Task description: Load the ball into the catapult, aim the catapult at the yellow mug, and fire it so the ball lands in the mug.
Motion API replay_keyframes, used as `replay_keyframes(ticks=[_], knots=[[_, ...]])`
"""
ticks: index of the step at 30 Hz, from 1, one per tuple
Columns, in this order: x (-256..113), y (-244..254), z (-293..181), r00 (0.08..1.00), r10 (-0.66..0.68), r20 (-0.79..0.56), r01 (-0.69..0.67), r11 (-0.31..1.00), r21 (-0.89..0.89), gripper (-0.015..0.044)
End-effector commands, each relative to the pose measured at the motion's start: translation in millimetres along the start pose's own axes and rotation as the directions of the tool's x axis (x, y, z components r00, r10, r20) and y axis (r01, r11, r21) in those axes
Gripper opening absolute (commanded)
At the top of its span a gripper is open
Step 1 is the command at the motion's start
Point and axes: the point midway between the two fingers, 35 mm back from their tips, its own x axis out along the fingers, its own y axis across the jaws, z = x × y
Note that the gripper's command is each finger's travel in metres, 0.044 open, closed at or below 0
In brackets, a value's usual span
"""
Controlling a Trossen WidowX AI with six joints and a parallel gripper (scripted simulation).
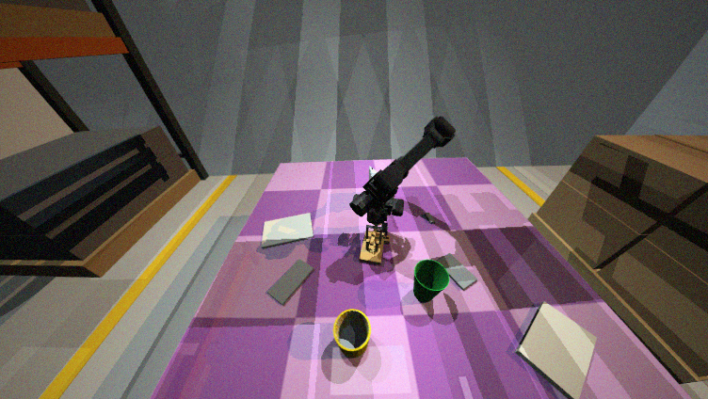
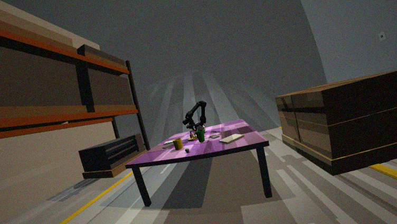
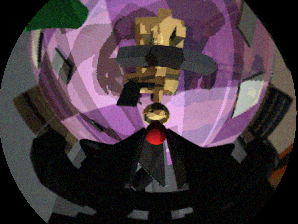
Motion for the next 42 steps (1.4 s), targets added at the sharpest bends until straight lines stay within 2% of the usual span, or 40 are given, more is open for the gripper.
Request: replay_keyframes(ticks=[1,9,15,25,27,32,34,35,42], knots=[[5,0,1,1.000,0.008,-0.002,-0.008,1.000,0.007,0.0000],[15,-1,5,1.000,0.008,-0.002,-0.008,1.000,0.007,0.0000],[10,0,5,1.000,-0.001,0.003,0.001,1.000,-0.001,0.0000],[8,-1,4,1.000,-0.001,0.003,0.001,1.000,-0.001,0.0263],[-12,-2,1,1.000,-0.002,0.003,0.002,1.000,0.002,0.0315],[-89,-2,-29,1.000,0.003,-0.001,-0.003,1.000,0.009,0.0440],[-99,-2,-35,1.000,0.004,-0.002,-0.004,1.000,0.009,0.0440],[-75,-4,-21,1.000,0.008,0.001,-0.008,1.000,0.015,0.0440],[-82,-9,-5,0.997,-0.021,0.068,0.018,0.999,0.045,0.0440]])
